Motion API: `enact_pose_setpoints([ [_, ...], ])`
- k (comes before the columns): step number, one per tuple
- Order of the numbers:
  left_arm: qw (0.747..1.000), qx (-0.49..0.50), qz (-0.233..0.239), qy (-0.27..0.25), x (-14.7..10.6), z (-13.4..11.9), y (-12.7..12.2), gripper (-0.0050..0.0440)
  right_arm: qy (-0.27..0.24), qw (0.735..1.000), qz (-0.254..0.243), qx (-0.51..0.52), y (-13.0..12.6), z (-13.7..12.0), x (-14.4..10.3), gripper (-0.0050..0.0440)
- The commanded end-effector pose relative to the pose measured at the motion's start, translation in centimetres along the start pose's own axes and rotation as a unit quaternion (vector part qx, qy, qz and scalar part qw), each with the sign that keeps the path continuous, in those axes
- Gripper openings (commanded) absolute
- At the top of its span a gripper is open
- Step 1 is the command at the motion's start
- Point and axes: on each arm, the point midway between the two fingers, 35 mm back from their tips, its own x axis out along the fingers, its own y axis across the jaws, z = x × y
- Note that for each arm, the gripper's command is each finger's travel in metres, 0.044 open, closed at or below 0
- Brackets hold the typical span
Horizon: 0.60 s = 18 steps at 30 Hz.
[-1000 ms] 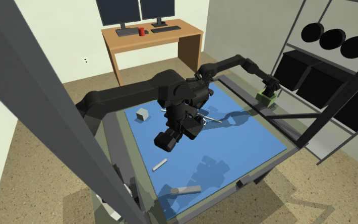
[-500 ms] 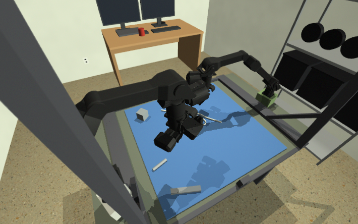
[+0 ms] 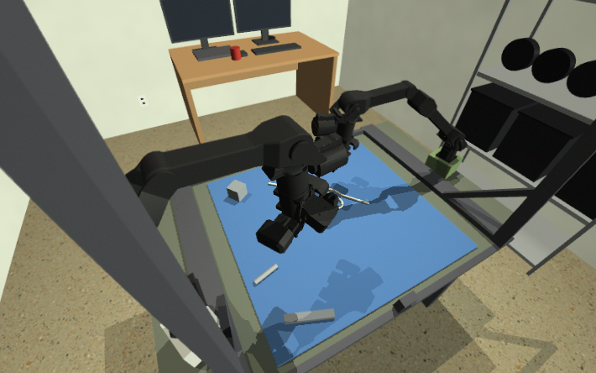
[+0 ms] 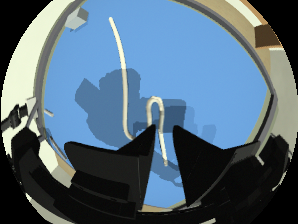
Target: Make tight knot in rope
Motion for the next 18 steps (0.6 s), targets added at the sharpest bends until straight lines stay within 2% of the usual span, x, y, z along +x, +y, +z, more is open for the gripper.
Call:
enact_pose_setpoints([
  [1,1.000,0.001,0.007,-0.007,-0.6,0.1,0.0,0.0085,-0.008,1.000,0.013,-0.009,0.3,-0.5,-1.3,0.0085],
  [18,1.000,0.001,0.007,-0.007,-0.6,0.1,0.0,0.0085,-0.002,0.999,0.007,-0.032,0.0,-2.5,-0.4,0.0085],
])
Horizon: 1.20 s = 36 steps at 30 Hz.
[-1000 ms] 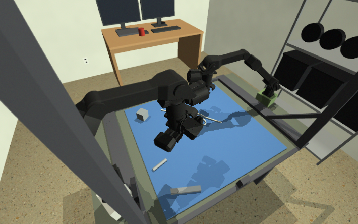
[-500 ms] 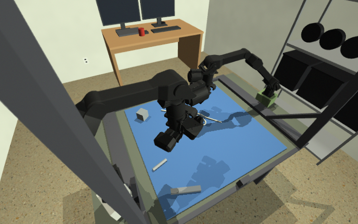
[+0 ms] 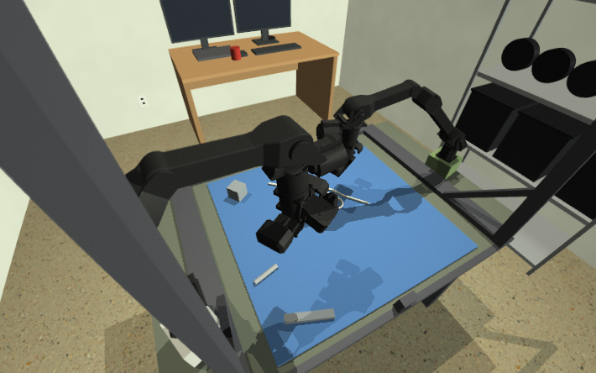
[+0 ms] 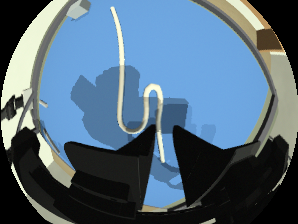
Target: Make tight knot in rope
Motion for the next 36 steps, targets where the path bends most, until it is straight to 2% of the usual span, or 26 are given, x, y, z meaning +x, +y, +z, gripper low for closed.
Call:
enact_pose_setpoints([
  [1,1.000,0.001,0.007,-0.007,-0.6,0.1,0.0,0.0085,-0.010,1.000,0.015,-0.009,0.3,-0.5,-1.5,0.0085],
  [36,1.000,0.001,0.007,-0.007,-0.6,0.1,0.0,0.0085,0.005,0.998,-0.001,-0.066,-0.1,-5.6,0.8,0.0085],
])
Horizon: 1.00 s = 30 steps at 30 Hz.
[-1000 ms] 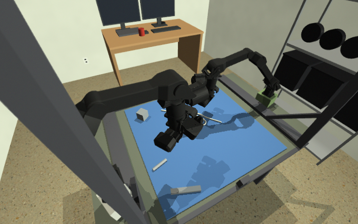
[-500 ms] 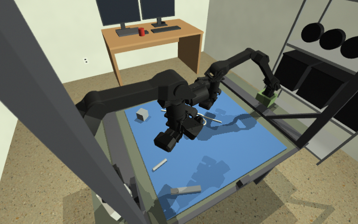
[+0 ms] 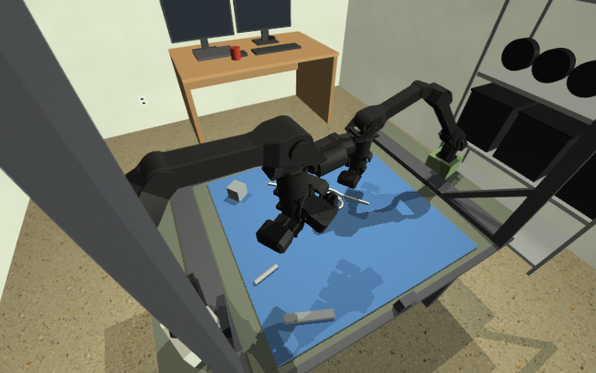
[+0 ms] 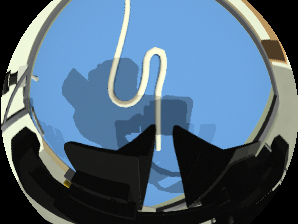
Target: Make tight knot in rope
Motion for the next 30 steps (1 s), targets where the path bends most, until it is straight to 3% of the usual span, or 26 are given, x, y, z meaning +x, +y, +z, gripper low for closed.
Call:
enact_pose_setpoints([
  [1,1.000,0.001,0.007,-0.007,-0.6,0.1,0.0,0.0085,-0.010,1.000,0.013,-0.012,0.4,-0.7,-1.2,0.0085],
  [19,1.000,0.001,0.007,-0.007,-0.6,0.1,0.0,0.0085,-0.001,0.999,0.004,-0.047,0.5,-3.8,0.2,0.0085],
  [30,1.000,0.001,0.007,-0.007,-0.6,0.1,0.0,0.0085,0.000,0.999,0.004,-0.048,0.5,-3.9,0.5,0.0085],
])
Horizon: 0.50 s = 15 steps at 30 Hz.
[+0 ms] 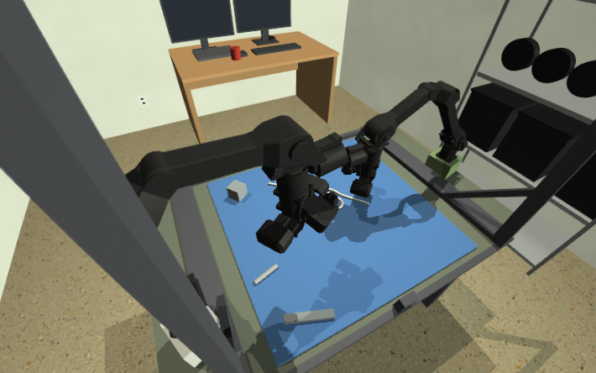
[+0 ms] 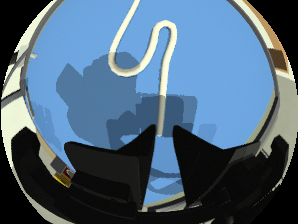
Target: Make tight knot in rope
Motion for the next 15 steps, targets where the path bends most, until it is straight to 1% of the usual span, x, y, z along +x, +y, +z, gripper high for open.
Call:
enact_pose_setpoints([
  [1,1.000,0.001,0.007,-0.007,-0.6,0.1,0.0,0.0085,-0.009,1.000,0.013,-0.002,0.3,0.2,-0.6,0.0085],
  [4,1.000,0.001,0.007,-0.007,-0.6,0.1,0.0,0.0085,-0.009,1.000,0.013,-0.002,0.4,0.2,0.8,0.0085],
  [6,1.000,0.001,0.007,-0.007,-0.6,0.1,0.0,0.0085,-0.009,1.000,0.013,-0.002,0.4,0.2,1.3,0.0085],
  [15,1.000,0.001,0.007,-0.007,-0.6,0.1,0.0,0.0085,-0.009,1.000,0.013,-0.002,0.4,0.2,1.4,0.0085],
])
